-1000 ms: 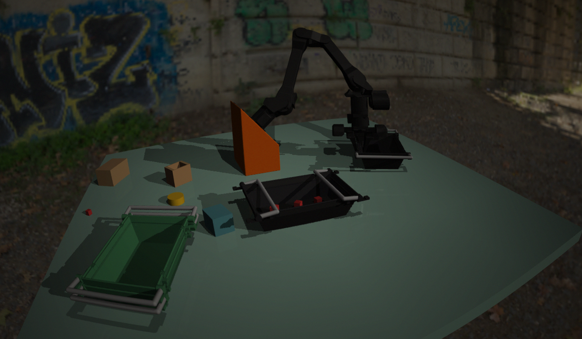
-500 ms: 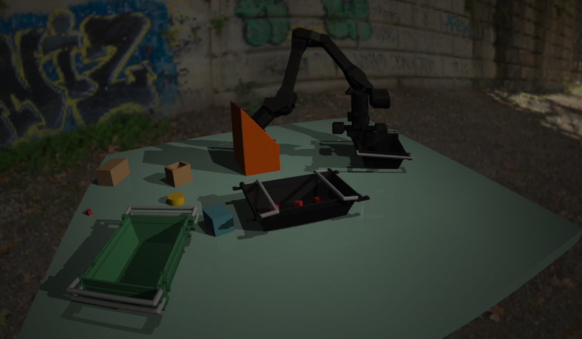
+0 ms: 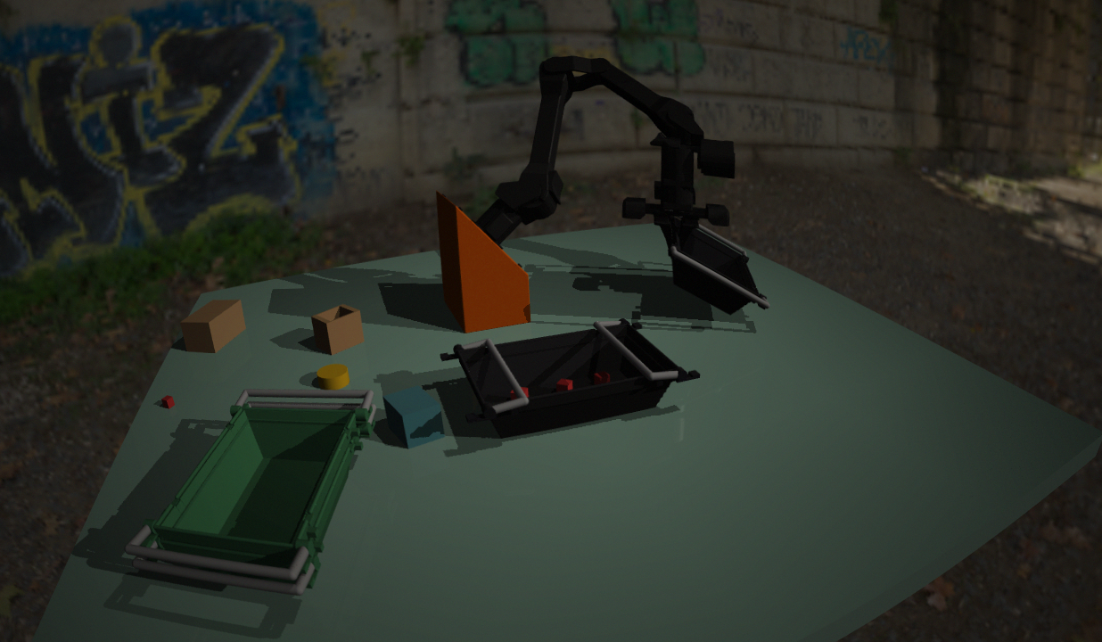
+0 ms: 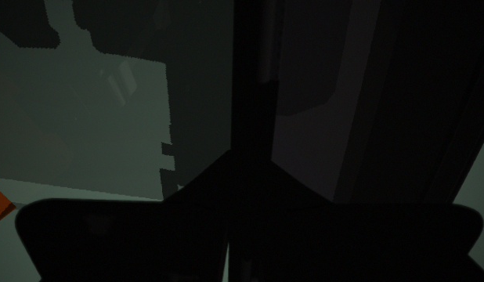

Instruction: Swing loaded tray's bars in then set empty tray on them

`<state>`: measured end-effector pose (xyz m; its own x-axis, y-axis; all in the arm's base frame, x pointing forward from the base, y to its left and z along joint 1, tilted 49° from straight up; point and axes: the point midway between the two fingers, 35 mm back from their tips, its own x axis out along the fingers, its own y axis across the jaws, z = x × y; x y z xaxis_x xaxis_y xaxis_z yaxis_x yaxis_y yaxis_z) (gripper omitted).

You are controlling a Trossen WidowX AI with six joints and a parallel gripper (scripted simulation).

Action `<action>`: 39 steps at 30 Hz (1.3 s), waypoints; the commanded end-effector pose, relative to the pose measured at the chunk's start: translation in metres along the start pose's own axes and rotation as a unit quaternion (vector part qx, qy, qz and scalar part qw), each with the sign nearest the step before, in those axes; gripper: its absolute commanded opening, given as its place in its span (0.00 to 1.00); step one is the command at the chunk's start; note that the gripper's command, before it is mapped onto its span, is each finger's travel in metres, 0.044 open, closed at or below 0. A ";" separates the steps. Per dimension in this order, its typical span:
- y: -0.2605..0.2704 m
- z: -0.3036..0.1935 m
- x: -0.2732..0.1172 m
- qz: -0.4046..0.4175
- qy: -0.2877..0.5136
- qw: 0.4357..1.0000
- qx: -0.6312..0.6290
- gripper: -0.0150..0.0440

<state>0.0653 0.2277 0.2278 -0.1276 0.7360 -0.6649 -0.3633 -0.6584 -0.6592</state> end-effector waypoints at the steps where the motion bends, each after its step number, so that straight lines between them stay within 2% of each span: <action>1: -0.006 0.005 -0.012 -0.019 -0.001 1.000 -0.013 0.25; 7: -0.006 0.004 -0.018 -0.016 0.000 1.000 -0.014 0.25; 24: -0.001 0.004 -0.075 -0.014 0.001 1.000 -0.013 0.25; 39: -0.001 0.004 -0.076 -0.015 0.001 1.000 -0.012 0.25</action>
<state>0.0714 0.1728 0.2779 -0.1172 0.7478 -0.6535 -0.3488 -0.6471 -0.6779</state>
